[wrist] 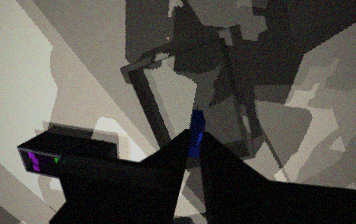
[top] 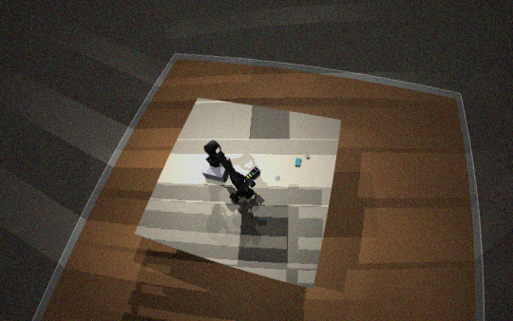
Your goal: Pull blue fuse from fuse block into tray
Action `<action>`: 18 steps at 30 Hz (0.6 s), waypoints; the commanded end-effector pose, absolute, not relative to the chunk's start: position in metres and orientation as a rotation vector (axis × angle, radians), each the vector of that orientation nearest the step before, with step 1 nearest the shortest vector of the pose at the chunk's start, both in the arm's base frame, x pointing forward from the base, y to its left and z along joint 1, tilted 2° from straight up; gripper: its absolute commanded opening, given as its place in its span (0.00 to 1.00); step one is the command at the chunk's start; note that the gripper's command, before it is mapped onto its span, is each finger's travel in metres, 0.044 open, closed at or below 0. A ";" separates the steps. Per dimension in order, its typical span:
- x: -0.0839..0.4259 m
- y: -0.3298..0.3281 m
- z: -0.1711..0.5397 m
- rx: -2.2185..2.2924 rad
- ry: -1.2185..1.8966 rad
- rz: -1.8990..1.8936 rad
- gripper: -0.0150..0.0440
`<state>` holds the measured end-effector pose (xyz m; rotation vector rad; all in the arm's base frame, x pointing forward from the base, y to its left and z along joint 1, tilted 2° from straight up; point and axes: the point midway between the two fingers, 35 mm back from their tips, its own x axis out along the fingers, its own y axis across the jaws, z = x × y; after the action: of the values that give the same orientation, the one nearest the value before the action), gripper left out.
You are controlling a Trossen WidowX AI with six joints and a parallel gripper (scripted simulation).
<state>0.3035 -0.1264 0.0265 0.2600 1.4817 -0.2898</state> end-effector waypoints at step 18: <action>0.303 -0.126 0.015 0.260 1.484 -0.289 0.70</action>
<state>0.3031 -0.1262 0.0140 0.2609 1.4852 -0.2892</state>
